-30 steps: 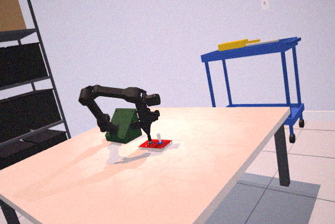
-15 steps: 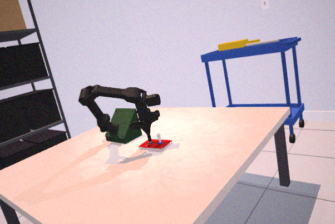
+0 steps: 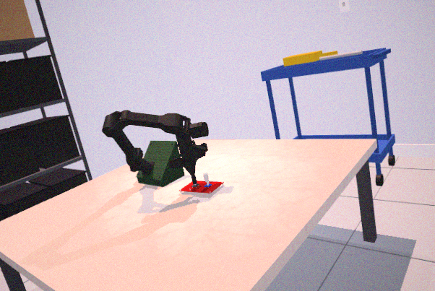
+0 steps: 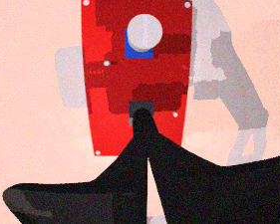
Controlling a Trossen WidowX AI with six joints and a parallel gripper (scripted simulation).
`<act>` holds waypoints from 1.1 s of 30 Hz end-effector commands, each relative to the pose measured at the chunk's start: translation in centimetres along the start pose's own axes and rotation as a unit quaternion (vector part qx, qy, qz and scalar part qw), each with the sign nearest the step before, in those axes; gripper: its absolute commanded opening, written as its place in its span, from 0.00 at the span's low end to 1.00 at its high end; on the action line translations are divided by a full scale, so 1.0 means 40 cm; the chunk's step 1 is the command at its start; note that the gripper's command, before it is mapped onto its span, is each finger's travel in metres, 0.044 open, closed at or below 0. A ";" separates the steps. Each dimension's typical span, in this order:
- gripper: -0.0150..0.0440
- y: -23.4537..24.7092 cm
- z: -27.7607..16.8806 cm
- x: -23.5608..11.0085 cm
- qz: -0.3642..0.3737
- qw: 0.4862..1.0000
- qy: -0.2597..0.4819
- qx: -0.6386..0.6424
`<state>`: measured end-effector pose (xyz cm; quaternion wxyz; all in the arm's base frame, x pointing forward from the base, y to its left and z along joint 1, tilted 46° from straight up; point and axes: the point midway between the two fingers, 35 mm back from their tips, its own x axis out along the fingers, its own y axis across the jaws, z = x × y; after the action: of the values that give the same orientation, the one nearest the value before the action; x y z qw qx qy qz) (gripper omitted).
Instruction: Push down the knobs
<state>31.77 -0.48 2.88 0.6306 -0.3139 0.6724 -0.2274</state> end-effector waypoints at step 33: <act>0.25 -0.009 0.154 -0.135 0.002 1.000 0.006 0.010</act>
<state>36.81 2.87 6.12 0.6323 -0.3069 0.6717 -0.2340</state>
